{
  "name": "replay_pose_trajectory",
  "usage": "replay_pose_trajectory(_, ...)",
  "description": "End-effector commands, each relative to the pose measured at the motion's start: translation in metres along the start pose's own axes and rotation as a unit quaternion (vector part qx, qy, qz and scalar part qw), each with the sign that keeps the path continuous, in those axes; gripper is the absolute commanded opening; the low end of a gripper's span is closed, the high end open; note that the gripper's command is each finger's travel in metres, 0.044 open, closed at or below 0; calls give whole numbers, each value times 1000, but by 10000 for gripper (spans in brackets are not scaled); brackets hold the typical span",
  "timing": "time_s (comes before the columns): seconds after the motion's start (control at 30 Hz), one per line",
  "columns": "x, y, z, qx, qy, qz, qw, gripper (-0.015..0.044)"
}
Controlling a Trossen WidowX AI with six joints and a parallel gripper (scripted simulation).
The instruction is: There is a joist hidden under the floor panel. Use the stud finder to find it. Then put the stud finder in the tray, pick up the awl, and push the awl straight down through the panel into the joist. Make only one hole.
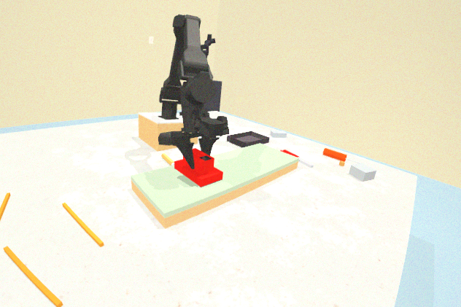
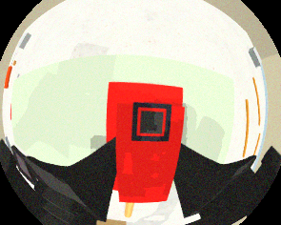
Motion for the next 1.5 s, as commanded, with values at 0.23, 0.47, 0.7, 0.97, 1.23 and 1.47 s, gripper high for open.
replay_pose_trajectory(0.23, 3, 1, -30, 5, -1, 0, 1000, 0)
replay_pose_trajectory(0.47, 6, 1, -46, 6, -1, 0, 1000, 0)
replay_pose_trajectory(0.7, 8, 1, -62, 7, -1, 1, 1000, 0)
replay_pose_trajectory(0.97, 11, 2, -80, 7, -1, 1, 1000, 0)
replay_pose_trajectory(1.23, 13, 2, -95, 8, -1, 1, 1000, 0)
replay_pose_trajectory(1.47, 13, 2, -90, 4, 0, 0, 1000, 0)
Point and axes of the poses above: the point midway between the two fingers, 35 mm back from their tips, its own y axis back along the fingers, its own z axis across the jaws, x = y × z, the point moved 2 cm from there along y, back along the fingers, and after that the axes turned 8 degrees about y, right-handed, at the moved point
